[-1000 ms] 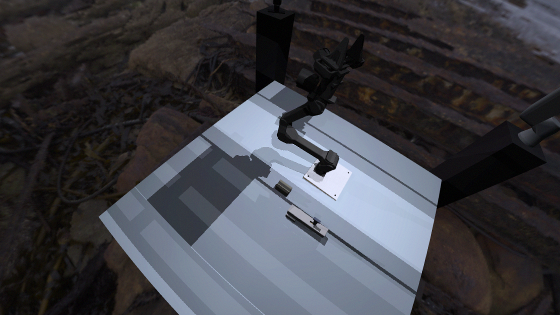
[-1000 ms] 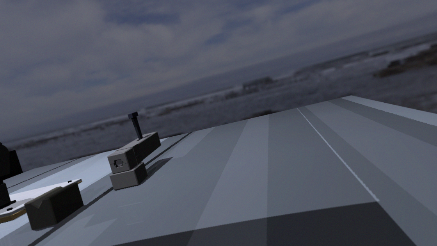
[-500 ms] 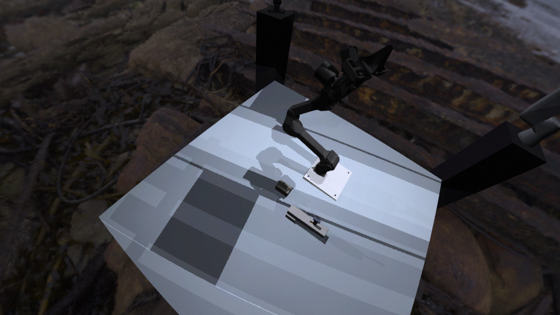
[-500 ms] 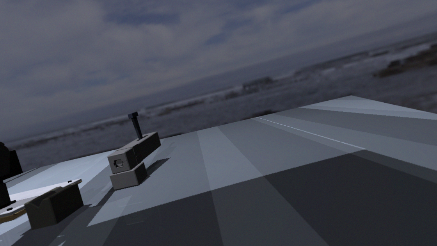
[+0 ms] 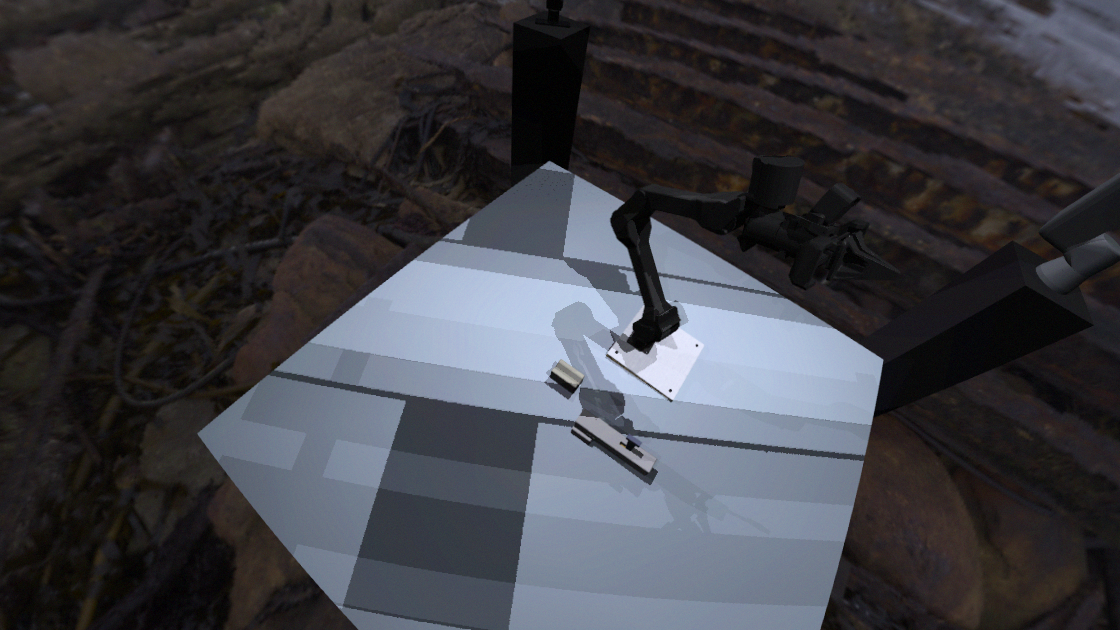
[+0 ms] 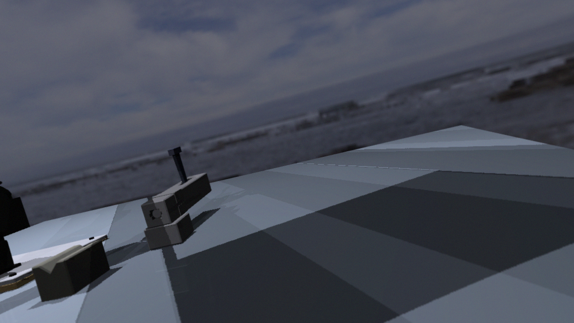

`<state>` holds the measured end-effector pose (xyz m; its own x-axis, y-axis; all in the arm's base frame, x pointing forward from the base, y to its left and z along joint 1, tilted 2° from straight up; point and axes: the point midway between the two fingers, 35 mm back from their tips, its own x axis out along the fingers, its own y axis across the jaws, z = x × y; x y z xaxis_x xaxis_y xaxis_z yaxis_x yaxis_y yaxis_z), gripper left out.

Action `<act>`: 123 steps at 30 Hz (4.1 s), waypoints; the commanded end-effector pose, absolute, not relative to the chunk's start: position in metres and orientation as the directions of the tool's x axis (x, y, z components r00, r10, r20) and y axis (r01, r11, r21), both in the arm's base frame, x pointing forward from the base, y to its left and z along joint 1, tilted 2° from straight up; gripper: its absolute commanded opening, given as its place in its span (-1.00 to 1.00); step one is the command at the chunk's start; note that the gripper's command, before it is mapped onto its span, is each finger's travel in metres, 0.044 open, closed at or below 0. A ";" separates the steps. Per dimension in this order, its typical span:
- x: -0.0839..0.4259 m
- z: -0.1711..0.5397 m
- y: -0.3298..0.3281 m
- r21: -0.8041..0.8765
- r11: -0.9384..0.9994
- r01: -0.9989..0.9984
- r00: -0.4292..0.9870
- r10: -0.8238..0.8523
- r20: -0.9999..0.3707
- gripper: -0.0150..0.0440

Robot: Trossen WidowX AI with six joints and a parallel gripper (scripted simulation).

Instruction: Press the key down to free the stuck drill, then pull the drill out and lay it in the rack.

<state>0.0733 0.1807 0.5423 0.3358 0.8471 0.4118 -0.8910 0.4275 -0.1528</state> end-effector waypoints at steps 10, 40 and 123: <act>0.189 0.430 0.235 -0.010 0.612 -0.791 0.607 0.782 -0.140 -0.49; 0.292 0.176 0.079 0.043 0.998 0.054 0.025 0.041 -0.999 -0.49; 0.289 0.142 0.084 0.043 0.998 0.054 0.025 0.042 -0.999 -0.49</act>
<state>0.2955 0.0793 0.1592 0.0818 0.0425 -0.9957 0.0620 0.9969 0.0476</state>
